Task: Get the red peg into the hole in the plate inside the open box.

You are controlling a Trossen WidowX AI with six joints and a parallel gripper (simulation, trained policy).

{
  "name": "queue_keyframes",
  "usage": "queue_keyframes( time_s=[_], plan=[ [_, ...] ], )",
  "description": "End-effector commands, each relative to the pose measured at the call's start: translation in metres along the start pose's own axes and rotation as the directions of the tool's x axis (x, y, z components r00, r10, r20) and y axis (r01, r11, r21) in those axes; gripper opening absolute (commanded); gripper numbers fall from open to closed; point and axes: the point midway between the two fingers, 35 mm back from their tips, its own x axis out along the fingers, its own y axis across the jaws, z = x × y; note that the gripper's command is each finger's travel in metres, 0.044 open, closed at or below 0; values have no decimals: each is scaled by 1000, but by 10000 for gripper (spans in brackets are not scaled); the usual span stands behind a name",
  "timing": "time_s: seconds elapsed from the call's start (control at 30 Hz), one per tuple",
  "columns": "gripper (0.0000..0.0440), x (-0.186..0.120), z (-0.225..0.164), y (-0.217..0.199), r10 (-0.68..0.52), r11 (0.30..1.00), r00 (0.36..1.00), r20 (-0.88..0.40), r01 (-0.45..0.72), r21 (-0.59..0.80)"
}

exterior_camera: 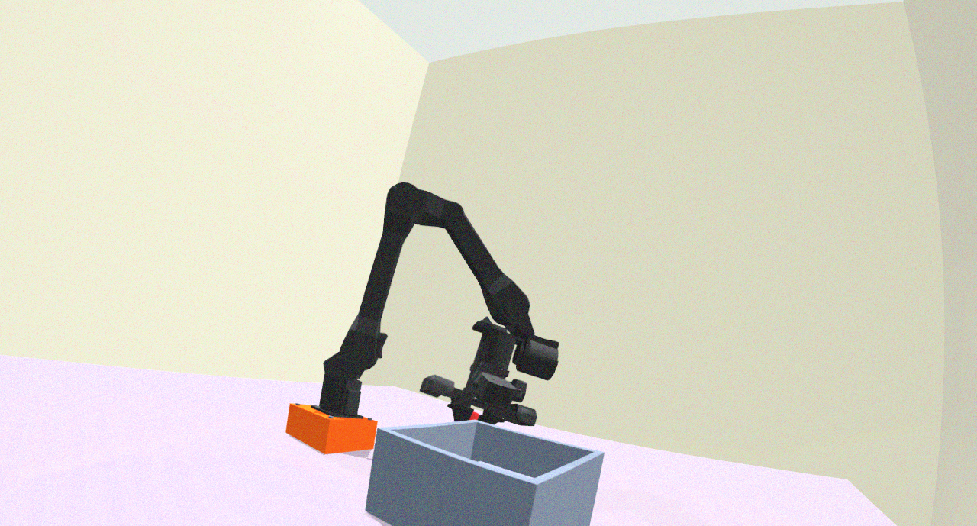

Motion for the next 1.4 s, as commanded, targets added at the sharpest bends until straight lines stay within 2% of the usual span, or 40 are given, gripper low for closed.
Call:
queue_keyframes(
  time_s=[0.0,0.4,0.63,0.97,1.37],
  plan=[
    [0,-17,11,2,16,1000,999,31,-16,3],
    [0,-66,48,1,43,996,994,104,-51,79],
    [0,-79,77,-4,39,984,989,139,-63,167],
    [0,-83,126,-12,28,959,984,178,-77,272],
    [0,-66,181,-27,6,942,982,186,-68,330]
  ],
)
